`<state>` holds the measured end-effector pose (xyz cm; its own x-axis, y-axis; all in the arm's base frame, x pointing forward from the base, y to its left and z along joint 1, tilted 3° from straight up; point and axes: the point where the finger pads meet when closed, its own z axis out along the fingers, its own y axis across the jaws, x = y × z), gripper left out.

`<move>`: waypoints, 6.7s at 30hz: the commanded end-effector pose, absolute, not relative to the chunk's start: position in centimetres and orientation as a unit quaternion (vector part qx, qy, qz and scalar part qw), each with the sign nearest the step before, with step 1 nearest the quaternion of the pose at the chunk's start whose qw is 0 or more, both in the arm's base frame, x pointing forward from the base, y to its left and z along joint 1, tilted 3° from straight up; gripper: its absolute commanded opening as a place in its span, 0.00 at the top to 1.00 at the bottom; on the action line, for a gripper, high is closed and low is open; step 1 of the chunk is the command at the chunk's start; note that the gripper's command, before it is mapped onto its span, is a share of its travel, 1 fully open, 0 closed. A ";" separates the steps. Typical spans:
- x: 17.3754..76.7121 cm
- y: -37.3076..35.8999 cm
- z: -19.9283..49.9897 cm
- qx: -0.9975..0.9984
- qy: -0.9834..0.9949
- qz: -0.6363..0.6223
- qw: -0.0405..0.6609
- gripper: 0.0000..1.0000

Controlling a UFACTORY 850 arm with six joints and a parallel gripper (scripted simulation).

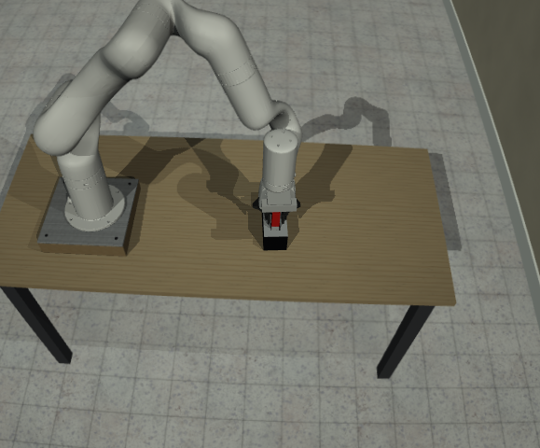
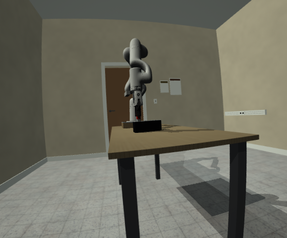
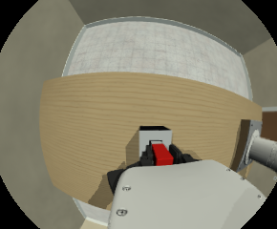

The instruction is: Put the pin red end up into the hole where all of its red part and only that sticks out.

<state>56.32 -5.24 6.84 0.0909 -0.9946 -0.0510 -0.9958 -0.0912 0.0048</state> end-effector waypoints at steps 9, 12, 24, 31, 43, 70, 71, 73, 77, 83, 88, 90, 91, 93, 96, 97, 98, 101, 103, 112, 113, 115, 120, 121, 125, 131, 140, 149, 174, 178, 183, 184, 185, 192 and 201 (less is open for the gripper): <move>56.4 -5.3 6.9 -0.738 0.674 0.019 0.016 0.00; 56.4 -5.3 6.9 -0.738 0.674 0.019 0.016 0.00; 56.4 -5.3 6.9 -0.738 0.674 0.019 0.016 0.00; 56.4 -5.3 6.9 -0.738 0.674 0.019 0.016 0.00; 56.4 -5.3 6.9 -0.738 0.674 0.019 0.016 0.00; 56.4 -5.4 9.3 -0.738 0.674 0.019 0.016 0.00; 56.4 -5.4 9.3 -0.738 0.674 0.019 0.016 0.00; 56.4 -5.4 9.3 -0.738 0.674 0.019 0.016 0.00; 56.4 -5.4 9.3 -0.738 0.674 0.019 0.016 0.00; 56.5 -5.4 10.6 -0.738 0.674 0.019 0.016 0.00; 56.5 -5.4 10.6 -0.738 0.674 0.019 0.016 0.00; 56.5 -5.4 10.6 -0.738 0.674 0.019 0.016 0.00; 56.5 -5.4 10.6 -0.738 0.674 0.019 0.016 0.00; 56.5 -5.4 10.6 -0.738 0.674 0.019 0.016 0.00; 56.5 -5.4 10.6 -0.738 0.674 0.019 0.016 0.00; 56.5 -5.4 10.6 -0.738 0.674 0.019 0.016 0.00; 56.5 -5.4 10.6 -0.738 0.674 0.019 0.016 0.00; 56.5 -5.5 11.9 -0.738 0.674 0.019 0.016 0.00; 56.5 -5.5 11.9 -0.738 0.674 0.019 0.016 0.00; 56.5 -5.5 11.9 -0.738 0.674 0.019 0.016 0.00; 56.5 -5.5 11.9 -0.738 0.674 0.019 0.016 0.00; 56.5 -5.5 11.9 -0.738 0.674 0.019 0.016 0.00; 56.6 -5.8 16.9 -0.738 0.674 0.020 0.016 0.00; 56.6 -5.8 16.9 -0.738 0.674 0.020 0.016 0.00; 56.6 -5.8 16.9 -0.738 0.674 0.020 0.016 0.00; 56.6 -5.8 16.9 -0.738 0.674 0.020 0.016 0.00; 56.6 -5.8 16.8 -0.738 0.674 0.020 0.016 0.00; 56.6 -5.8 16.8 -0.738 0.674 0.020 0.016 0.00; 56.6 -5.8 16.8 -0.738 0.674 0.020 0.016 0.00; 56.6 -5.8 16.8 -0.738 0.674 0.020 0.016 0.00; 56.6 -5.8 16.8 -0.738 0.674 0.020 0.016 0.00; 56.6 -5.8 16.8 -0.738 0.674 0.020 0.016 0.00; 56.5 -5.4 11.4 -0.738 0.674 0.020 0.016 0.00; 56.5 -5.4 11.4 -0.738 0.674 0.020 0.016 0.00; 56.5 -5.4 11.4 -0.738 0.674 0.020 0.016 0.00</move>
